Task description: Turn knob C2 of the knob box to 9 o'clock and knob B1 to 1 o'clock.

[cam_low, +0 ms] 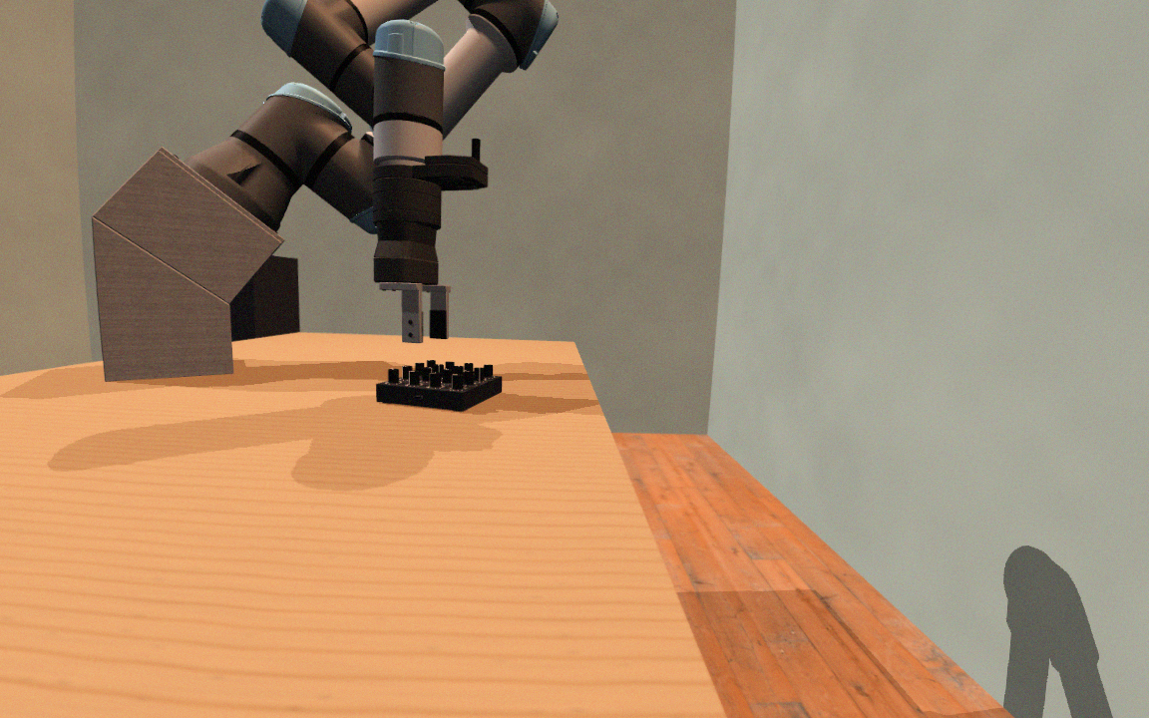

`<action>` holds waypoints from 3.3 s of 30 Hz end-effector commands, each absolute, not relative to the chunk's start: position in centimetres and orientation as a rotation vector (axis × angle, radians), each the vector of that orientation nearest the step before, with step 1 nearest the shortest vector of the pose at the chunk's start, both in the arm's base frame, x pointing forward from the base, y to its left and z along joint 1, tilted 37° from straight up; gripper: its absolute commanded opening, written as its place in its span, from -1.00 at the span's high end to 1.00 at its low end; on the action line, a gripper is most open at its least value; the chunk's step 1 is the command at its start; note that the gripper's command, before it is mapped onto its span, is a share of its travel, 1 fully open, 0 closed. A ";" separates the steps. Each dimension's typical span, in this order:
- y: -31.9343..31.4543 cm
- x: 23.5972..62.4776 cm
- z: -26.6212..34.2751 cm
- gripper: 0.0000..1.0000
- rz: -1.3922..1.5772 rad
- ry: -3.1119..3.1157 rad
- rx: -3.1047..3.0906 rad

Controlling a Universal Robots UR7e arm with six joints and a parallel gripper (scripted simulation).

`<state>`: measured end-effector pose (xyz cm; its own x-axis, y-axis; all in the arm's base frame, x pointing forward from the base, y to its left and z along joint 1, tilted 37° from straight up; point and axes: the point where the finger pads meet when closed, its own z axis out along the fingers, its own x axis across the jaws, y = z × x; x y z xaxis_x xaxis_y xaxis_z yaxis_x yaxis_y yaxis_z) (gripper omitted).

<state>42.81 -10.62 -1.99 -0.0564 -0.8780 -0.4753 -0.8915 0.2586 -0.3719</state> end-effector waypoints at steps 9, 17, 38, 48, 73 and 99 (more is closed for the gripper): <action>-10.7 42.8 -2.0 -1.00 0.027 1.912 -1.601; -10.7 42.8 -2.0 -1.00 0.027 1.912 -1.601; -10.7 42.8 -2.0 -1.00 0.027 1.912 -1.601; -10.7 42.8 -2.0 -1.00 0.027 1.912 -1.601; -10.2 41.2 -2.7 -1.00 0.030 1.911 -1.604; -9.3 38.3 -4.0 -1.00 0.030 1.911 -1.605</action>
